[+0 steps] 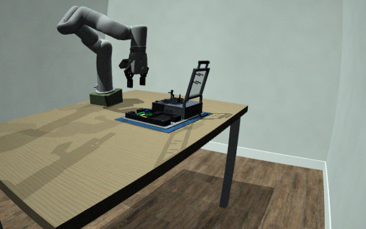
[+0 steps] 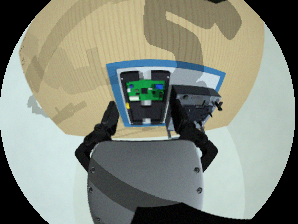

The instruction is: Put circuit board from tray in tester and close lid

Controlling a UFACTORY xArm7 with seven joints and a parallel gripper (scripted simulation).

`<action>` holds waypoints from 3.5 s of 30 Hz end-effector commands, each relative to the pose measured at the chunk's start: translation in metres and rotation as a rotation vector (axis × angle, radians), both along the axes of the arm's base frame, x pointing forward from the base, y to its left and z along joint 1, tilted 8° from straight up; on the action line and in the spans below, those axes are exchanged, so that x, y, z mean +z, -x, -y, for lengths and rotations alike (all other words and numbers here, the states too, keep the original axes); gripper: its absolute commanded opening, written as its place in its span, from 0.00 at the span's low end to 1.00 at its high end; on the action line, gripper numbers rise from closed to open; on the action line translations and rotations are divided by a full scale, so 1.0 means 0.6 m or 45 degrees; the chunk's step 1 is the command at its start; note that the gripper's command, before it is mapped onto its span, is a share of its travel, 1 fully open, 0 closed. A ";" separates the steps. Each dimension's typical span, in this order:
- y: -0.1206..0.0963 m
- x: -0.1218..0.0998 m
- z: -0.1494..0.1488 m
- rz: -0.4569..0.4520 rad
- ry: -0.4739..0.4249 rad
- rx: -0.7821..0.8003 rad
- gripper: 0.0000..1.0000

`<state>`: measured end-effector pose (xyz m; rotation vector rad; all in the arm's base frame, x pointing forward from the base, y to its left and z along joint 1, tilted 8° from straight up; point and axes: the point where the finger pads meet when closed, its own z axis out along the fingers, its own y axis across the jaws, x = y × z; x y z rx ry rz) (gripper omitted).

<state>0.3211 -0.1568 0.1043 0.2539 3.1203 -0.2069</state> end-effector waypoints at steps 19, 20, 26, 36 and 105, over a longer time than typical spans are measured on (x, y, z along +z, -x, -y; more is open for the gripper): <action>0.018 -0.136 0.020 0.008 0.008 -0.002 1.00; 0.018 -0.136 0.020 0.008 0.008 -0.002 1.00; 0.018 -0.136 0.020 0.008 0.008 -0.002 1.00; 0.018 -0.136 0.020 0.008 0.008 -0.002 1.00; -0.056 -0.135 0.028 0.008 0.008 -0.002 1.00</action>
